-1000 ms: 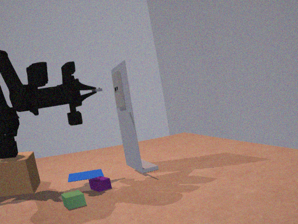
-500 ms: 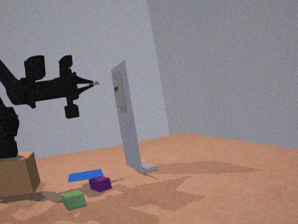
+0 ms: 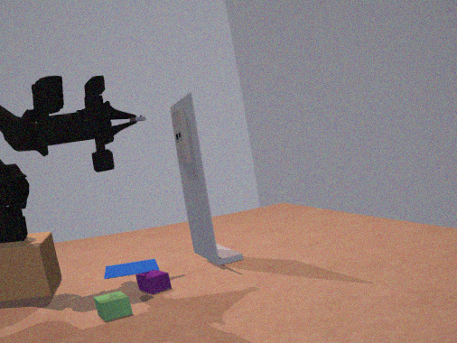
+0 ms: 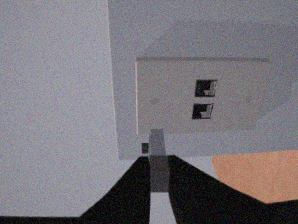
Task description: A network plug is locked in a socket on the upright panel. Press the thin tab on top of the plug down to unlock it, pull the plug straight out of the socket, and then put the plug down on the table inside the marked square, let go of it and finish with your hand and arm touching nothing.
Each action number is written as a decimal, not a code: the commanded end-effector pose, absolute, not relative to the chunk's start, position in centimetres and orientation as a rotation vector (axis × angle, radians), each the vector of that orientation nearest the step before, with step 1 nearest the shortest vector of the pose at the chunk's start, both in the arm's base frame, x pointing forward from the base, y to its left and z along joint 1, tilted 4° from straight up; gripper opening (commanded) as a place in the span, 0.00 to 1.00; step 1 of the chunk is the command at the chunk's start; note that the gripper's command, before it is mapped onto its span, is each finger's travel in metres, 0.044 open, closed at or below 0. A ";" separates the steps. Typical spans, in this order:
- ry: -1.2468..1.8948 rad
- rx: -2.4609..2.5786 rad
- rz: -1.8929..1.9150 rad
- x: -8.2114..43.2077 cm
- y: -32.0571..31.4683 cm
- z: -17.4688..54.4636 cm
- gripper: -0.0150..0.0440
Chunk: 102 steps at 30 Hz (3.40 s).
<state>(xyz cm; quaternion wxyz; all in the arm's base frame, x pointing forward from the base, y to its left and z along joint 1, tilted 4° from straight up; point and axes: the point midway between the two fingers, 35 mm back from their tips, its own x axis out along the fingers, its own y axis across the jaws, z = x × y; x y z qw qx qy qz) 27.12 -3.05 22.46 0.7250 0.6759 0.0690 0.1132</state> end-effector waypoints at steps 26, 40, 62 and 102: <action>0.384 1.649 -0.130 28.8 -1.1 13.8 0.25; 0.543 1.592 -0.397 27.7 0.3 7.7 0.25; 0.705 1.387 -0.666 24.4 1.4 1.7 0.25; 0.705 1.386 -0.667 25.0 1.3 -0.8 0.25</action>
